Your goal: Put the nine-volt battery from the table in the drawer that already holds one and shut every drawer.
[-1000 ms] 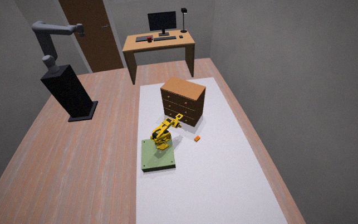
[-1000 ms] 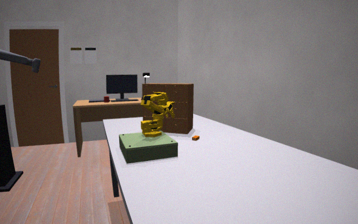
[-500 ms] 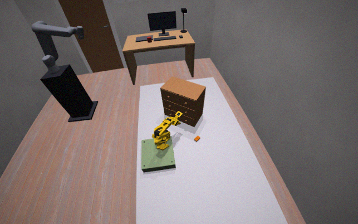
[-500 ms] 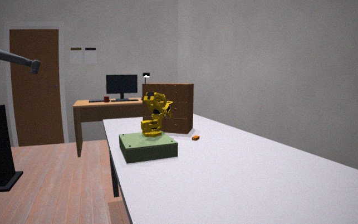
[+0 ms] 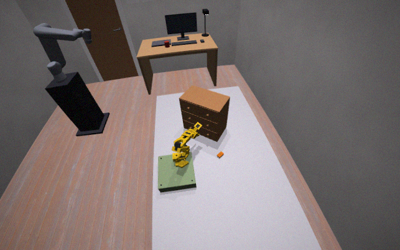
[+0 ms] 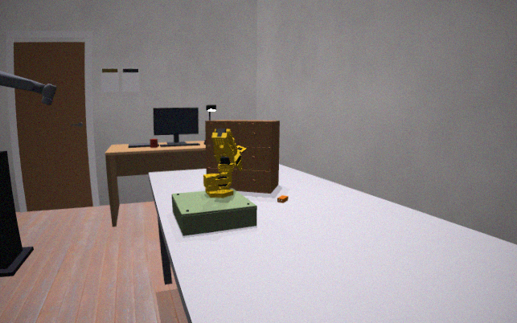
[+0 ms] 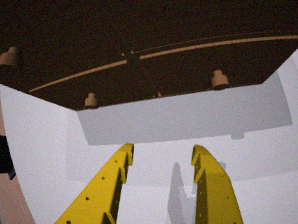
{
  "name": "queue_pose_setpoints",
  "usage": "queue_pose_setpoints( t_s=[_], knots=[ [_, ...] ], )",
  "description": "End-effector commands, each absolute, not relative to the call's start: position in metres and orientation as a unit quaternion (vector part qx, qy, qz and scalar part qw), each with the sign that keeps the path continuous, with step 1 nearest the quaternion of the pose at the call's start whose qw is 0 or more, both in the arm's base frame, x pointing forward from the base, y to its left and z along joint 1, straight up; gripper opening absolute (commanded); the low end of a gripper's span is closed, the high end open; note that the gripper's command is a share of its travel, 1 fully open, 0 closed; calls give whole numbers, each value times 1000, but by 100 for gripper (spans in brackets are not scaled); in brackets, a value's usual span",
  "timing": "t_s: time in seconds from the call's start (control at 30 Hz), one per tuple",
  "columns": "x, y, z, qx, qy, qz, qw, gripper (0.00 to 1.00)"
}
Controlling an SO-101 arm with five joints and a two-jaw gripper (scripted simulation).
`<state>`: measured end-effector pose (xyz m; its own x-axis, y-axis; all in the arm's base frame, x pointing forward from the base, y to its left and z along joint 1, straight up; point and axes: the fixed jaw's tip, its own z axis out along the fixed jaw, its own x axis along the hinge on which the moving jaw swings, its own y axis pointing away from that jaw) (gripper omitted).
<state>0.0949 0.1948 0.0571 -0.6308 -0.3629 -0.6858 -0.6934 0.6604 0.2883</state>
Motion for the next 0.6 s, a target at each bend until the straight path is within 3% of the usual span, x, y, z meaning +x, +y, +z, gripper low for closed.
queue_pose_setpoints(
  t_s=[0.0, 0.57],
  knots=[
    [89, 204, 52, -300, 855, 301, 297, 21],
    [56, 230, 52, -270, 828, 411, 270, 21]
  ],
)
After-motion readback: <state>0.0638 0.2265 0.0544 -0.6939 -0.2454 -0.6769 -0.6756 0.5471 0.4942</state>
